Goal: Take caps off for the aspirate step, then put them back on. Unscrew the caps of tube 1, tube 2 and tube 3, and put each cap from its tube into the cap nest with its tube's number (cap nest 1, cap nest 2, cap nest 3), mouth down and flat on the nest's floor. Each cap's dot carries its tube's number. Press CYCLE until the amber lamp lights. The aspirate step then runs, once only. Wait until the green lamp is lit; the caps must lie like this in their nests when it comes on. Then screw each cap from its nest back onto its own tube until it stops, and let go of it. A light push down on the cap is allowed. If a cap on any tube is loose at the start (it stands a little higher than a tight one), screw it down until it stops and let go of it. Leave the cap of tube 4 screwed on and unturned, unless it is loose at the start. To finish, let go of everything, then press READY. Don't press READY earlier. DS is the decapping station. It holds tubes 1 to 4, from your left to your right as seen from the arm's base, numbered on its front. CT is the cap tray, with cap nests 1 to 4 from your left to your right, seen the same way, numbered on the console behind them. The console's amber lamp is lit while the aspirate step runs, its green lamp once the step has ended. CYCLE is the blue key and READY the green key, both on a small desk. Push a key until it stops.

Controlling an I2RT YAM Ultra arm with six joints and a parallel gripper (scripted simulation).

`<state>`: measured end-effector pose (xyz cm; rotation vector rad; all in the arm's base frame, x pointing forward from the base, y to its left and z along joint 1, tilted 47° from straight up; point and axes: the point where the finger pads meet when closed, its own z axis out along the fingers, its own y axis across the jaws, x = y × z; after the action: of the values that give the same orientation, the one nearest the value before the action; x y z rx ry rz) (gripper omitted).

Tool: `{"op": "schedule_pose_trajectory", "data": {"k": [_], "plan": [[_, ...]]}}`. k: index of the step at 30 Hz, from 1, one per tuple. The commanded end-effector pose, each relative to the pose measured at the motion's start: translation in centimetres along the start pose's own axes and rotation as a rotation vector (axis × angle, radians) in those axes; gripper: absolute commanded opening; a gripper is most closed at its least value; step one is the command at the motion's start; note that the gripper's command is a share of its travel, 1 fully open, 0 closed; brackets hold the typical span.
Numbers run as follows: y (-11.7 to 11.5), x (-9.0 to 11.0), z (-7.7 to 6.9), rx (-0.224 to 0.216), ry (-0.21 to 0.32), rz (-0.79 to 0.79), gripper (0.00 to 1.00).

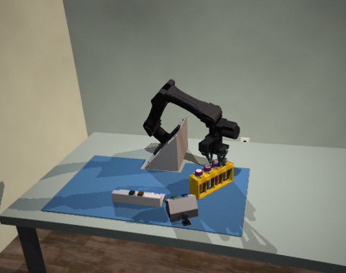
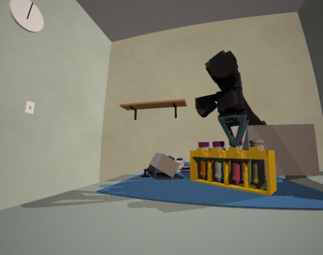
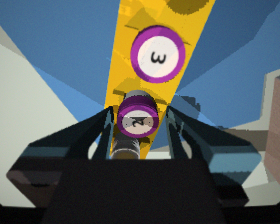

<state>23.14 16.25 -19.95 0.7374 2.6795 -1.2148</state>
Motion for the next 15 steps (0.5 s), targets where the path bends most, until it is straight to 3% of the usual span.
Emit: {"op": "schedule_pose_trajectory", "data": {"k": [1, 10, 11, 15], "plan": [[0.58, -0.04, -0.91, -0.026, -0.008, 0.029, 0.49], [0.63, -0.03, -1.00, -0.026, -0.008, 0.029, 0.49], [0.63, -0.03, -1.00, -0.026, -0.008, 0.029, 0.00], [0.63, -0.03, -1.00, -0.026, -0.008, 0.029, 0.00]]}}
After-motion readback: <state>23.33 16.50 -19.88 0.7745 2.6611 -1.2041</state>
